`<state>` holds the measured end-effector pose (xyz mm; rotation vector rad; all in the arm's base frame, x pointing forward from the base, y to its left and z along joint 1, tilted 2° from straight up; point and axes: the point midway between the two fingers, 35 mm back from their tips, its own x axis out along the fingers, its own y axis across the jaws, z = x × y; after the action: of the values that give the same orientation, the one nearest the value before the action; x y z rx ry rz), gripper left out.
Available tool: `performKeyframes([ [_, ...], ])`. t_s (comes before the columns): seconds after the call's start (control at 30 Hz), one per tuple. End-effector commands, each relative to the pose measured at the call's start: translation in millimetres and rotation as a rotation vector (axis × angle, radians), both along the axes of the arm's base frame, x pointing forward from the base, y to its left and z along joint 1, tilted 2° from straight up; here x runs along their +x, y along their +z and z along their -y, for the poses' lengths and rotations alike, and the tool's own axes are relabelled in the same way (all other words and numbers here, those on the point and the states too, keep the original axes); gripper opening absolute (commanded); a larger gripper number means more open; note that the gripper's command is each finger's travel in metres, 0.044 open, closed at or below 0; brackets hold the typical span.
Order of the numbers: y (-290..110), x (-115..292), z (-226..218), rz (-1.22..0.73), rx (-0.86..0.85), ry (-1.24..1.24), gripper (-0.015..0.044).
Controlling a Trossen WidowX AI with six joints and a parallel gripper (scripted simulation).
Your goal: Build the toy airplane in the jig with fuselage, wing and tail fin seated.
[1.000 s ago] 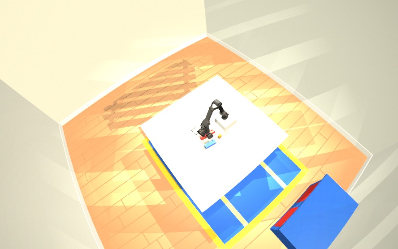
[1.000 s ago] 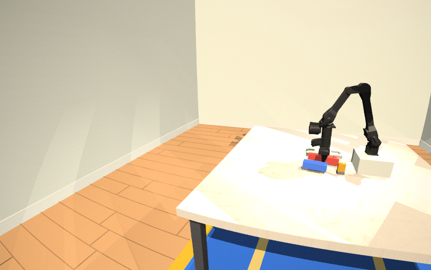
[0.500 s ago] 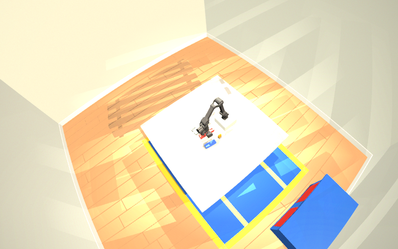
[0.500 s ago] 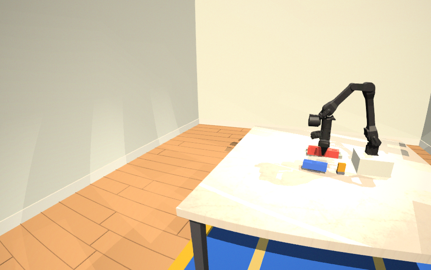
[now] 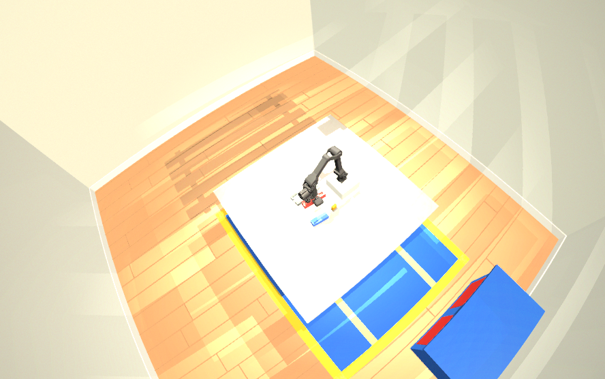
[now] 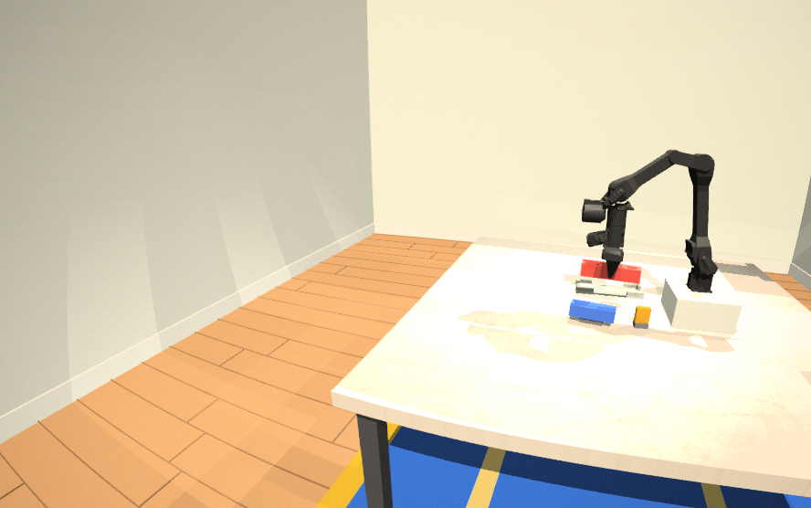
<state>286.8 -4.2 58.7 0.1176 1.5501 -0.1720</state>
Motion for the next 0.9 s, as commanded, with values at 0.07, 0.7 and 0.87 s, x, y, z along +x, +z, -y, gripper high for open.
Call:
performKeyframes([
  [0.07,22,-2,-1,0.009,0.002,-0.005,0.0000],
  [0.7,19,-4,33,0.007,-0.001,0.036,0.0000],
  [0.87,12,-5,49,0.005,-0.003,0.053,0.0000],
])
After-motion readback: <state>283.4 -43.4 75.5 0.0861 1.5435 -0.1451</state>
